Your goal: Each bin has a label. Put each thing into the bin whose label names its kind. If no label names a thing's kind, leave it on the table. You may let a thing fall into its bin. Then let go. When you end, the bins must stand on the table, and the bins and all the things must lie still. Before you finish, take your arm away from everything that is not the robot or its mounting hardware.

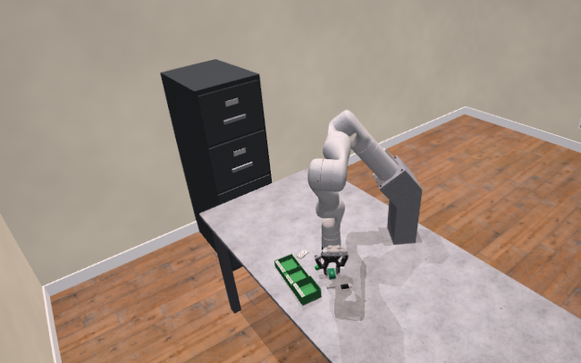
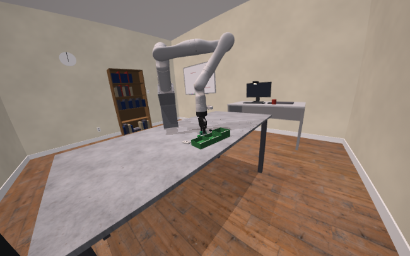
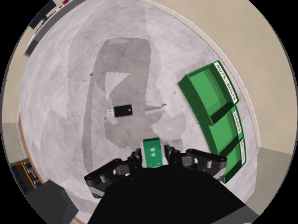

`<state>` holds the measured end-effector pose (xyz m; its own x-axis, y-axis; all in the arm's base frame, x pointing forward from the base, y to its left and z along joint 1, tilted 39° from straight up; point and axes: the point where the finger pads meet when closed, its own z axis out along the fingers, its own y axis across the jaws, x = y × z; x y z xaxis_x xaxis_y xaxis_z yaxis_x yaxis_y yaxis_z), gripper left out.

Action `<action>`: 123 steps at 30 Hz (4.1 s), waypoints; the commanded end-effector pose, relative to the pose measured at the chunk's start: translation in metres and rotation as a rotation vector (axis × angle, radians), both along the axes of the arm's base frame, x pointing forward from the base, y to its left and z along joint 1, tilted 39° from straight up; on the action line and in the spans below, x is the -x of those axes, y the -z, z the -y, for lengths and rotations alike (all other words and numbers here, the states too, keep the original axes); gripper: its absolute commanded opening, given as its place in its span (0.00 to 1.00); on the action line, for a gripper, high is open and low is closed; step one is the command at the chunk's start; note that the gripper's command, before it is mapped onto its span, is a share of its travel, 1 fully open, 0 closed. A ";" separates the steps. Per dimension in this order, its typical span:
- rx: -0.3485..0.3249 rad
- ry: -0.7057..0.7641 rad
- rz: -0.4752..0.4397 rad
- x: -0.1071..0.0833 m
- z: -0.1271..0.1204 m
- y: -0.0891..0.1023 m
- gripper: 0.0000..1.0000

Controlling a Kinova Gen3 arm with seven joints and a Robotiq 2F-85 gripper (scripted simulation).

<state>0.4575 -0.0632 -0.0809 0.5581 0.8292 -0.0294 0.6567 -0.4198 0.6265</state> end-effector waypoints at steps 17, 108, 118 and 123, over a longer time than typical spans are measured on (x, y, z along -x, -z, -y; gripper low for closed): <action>0.003 0.002 -0.002 0.000 0.003 0.003 0.22; 0.002 0.002 -0.002 -0.003 0.041 -0.103 0.22; 0.154 -0.231 -0.113 -0.023 0.076 -0.132 0.22; 0.201 -0.303 -0.147 -0.035 0.097 -0.150 0.22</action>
<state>0.4834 -0.1484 0.0577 0.2460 0.9258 -0.2872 0.8333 -0.0506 0.5505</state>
